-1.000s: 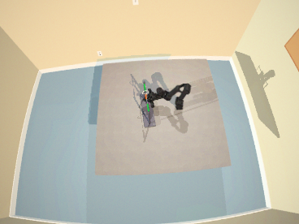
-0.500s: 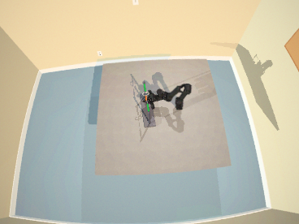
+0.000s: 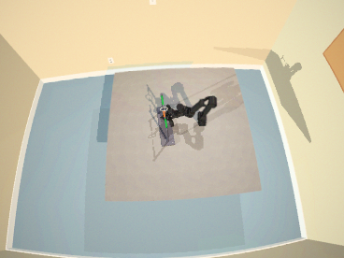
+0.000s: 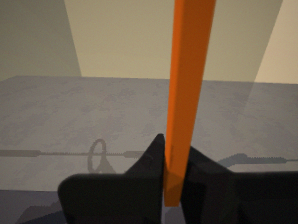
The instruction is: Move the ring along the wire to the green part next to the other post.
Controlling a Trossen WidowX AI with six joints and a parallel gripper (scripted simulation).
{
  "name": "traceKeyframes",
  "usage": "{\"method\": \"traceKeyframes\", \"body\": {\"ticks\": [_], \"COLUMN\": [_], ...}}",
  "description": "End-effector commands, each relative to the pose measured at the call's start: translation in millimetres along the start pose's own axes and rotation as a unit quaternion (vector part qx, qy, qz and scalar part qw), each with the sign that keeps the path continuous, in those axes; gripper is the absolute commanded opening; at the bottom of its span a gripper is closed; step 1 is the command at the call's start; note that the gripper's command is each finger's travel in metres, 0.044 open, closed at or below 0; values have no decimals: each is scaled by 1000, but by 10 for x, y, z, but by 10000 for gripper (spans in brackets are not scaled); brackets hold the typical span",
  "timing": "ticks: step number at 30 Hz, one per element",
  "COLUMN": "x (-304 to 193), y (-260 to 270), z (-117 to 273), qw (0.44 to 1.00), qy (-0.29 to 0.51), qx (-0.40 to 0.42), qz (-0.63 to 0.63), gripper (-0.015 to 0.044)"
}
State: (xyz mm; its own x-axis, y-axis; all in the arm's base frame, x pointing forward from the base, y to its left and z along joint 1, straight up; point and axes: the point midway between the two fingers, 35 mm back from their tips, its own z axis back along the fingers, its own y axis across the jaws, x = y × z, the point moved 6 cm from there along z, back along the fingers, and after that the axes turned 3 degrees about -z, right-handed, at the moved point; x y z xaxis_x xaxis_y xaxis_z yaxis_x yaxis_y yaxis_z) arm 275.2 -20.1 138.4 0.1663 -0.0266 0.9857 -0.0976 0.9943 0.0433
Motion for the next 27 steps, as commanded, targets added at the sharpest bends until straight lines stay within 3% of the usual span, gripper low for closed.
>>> {"method": "traceKeyframes", "body": {"ticks": [1,27], "x": [2,-8], "y": [41,302], "z": [2,-2], "qw": [1000,1000], "qy": [-1,0], "qx": [-2,-1], "qz": [-2,-3], "gripper": [-150,-150]}}
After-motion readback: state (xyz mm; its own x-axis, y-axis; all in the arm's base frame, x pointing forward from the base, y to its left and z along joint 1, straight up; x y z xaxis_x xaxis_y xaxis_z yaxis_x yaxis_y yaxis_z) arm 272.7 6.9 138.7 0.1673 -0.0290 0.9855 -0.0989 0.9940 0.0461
